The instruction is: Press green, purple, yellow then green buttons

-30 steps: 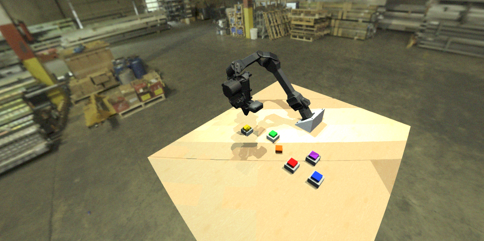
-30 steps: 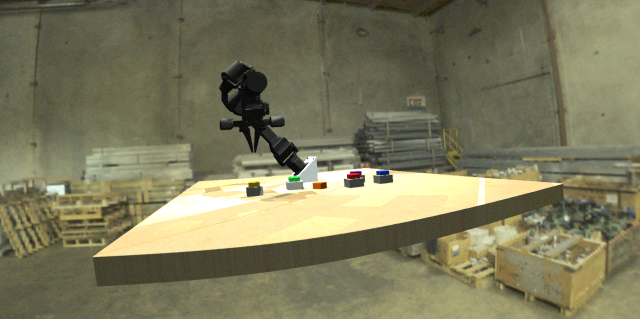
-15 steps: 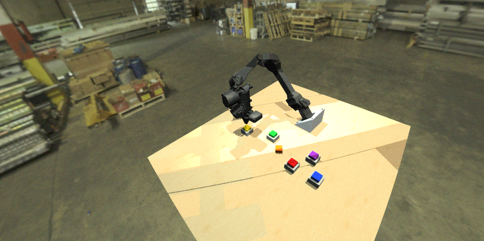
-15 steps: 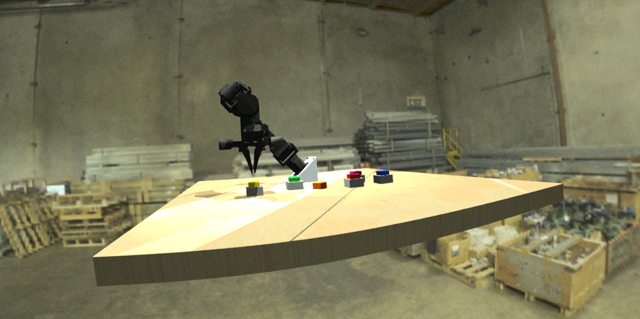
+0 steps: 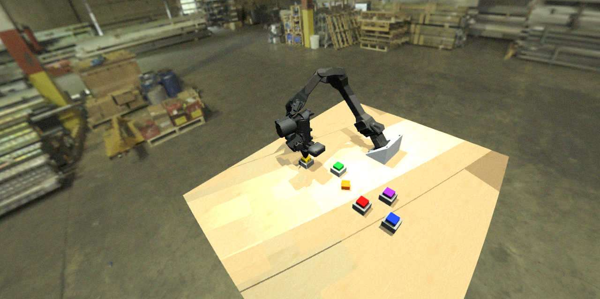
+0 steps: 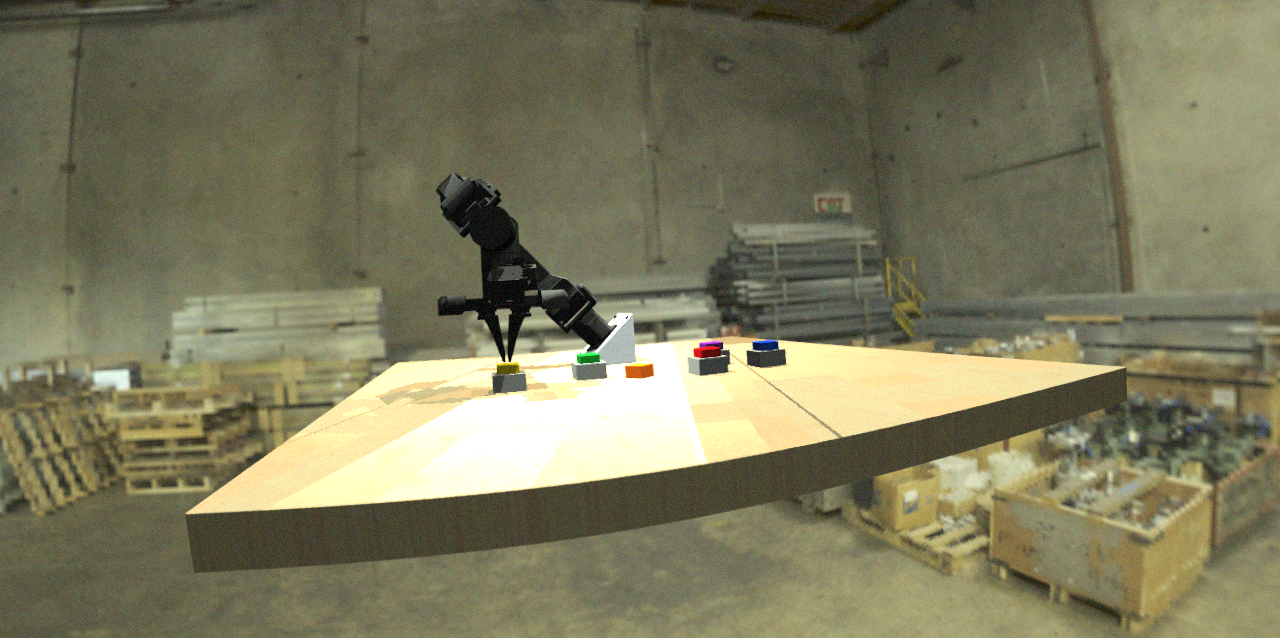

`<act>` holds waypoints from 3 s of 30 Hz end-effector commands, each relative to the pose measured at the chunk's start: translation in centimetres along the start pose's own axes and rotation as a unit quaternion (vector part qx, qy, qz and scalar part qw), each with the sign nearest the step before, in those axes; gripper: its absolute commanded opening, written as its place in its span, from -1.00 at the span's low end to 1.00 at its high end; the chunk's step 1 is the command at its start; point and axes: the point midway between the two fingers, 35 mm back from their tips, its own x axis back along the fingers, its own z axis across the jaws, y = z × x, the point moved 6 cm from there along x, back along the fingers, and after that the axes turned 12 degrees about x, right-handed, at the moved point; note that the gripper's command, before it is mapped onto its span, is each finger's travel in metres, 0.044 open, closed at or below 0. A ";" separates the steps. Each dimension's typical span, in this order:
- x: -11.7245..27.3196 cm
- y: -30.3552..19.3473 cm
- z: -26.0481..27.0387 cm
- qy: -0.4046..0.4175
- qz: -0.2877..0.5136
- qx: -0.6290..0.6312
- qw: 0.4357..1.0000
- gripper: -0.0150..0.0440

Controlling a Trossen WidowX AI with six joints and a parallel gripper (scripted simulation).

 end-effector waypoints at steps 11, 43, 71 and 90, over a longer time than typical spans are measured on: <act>-1.1 -0.2 0.1 -0.001 0.003 0.003 1.000 -0.42; 8.3 -0.1 0.2 0.002 0.004 0.004 1.000 -0.42; 2.2 -3.1 14.4 0.005 0.005 0.006 1.000 -0.42; 0.0 -3.0 14.4 0.005 0.004 0.006 1.000 -0.42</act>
